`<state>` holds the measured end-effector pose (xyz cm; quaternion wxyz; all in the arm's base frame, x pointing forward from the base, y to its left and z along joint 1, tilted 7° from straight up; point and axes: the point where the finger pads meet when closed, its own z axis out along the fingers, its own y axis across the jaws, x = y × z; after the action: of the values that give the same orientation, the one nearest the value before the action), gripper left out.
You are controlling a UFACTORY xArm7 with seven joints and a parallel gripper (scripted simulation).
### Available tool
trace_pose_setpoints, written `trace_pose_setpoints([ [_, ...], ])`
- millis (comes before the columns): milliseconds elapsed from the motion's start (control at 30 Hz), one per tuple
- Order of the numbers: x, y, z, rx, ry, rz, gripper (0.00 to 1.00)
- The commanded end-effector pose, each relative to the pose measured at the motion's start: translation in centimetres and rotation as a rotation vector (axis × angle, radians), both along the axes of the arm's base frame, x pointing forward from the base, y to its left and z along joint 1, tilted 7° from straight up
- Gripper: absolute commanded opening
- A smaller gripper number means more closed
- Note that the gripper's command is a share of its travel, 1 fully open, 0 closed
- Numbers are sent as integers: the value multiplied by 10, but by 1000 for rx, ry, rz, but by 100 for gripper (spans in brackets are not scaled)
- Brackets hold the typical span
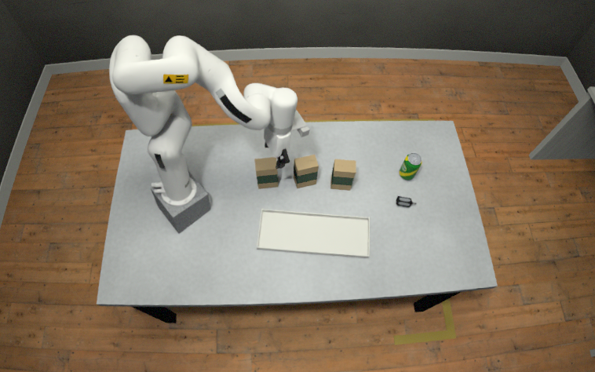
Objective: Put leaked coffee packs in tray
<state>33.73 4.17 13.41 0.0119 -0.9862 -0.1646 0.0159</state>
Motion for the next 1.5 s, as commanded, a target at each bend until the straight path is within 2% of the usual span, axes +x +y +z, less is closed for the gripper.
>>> trace_pose_setpoints([
  [0, -13, 13, -8, 30, -70, -136, 100],
  [267, -31, 17, -21, 64, -120, -324, 100],
  [900, -31, 17, -21, 64, -120, -324, 100],
  [933, -31, 17, -21, 64, -120, -324, 86],
  [1467, -31, 17, -21, 64, -120, -324, 86],
])
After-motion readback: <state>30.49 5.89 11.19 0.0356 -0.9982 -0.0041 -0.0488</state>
